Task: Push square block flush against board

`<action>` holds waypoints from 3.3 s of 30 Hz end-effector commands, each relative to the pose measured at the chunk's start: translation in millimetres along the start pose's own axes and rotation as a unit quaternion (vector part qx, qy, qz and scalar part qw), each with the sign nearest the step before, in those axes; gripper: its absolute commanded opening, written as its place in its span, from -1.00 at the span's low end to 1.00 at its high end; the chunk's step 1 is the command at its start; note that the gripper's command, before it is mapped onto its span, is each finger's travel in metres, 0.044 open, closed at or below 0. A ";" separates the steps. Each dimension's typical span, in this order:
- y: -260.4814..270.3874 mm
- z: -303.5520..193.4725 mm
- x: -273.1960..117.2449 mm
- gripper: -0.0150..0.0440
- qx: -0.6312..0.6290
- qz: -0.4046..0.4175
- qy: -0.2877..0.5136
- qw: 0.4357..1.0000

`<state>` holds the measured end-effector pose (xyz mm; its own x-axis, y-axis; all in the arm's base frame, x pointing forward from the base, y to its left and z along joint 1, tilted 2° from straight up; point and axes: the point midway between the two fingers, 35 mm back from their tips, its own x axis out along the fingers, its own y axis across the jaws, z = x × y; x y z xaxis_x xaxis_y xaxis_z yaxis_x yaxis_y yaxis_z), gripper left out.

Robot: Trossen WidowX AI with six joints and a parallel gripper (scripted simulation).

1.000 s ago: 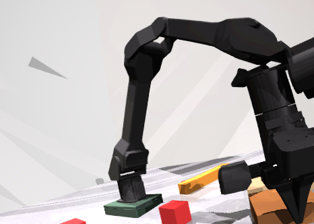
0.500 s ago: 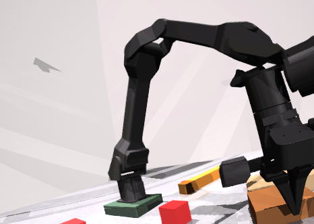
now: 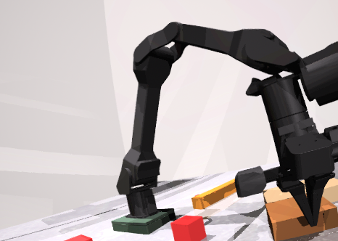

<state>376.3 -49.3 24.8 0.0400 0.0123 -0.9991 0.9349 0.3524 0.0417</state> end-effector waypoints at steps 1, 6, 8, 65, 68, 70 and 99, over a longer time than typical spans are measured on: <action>-3.0 -13.6 8.6 -0.49 -0.006 -0.011 0.014 1.000; -2.0 -7.4 8.6 -0.49 -0.006 -0.011 0.014 1.000; -1.5 -4.2 8.6 -0.49 -0.006 -0.011 0.014 1.000; -37.0 23.2 -17.5 -0.49 -0.006 -0.013 0.013 1.000; -38.4 21.8 9.5 -0.49 -0.007 -0.013 0.012 1.000; -38.4 21.8 9.5 -0.49 -0.007 -0.013 0.012 1.000; -35.5 5.0 8.8 -0.49 -0.007 -0.013 0.013 1.000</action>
<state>344.6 -64.8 16.3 0.0129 0.0223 -0.9997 0.9304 0.3660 0.0202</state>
